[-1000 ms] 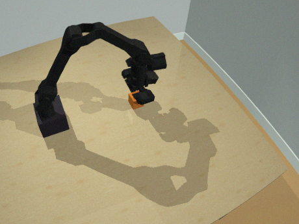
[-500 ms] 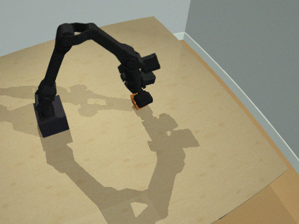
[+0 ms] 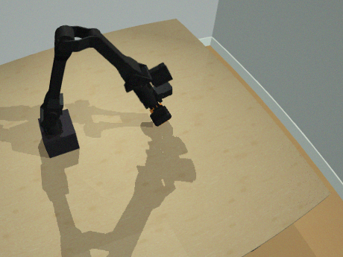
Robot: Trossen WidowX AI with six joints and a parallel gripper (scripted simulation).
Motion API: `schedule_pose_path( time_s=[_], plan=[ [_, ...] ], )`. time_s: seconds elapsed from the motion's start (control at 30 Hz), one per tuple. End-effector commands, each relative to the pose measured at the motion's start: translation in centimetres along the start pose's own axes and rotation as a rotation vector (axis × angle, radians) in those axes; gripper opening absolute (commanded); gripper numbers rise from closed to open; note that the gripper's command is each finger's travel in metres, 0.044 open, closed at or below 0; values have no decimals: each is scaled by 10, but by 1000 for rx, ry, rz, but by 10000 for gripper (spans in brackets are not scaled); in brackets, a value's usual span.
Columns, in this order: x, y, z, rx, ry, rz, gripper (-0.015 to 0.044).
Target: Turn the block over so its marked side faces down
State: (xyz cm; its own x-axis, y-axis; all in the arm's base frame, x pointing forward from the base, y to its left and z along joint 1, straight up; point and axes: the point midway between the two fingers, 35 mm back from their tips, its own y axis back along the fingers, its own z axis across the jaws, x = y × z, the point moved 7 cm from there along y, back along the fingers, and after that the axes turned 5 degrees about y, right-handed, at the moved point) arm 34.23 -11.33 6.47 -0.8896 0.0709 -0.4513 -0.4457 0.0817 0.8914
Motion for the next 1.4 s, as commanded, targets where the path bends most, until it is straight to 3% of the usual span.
schedule_pose_path(
  time_s=[0.0, 0.83, 1.37],
  plan=[
    [5, 4, 1, 3, 5, -58, 0],
    [31, -34, 1, 29, -2, -369, 0],
    [57, -35, 6, 48, 5, -593, 0]
  ],
)
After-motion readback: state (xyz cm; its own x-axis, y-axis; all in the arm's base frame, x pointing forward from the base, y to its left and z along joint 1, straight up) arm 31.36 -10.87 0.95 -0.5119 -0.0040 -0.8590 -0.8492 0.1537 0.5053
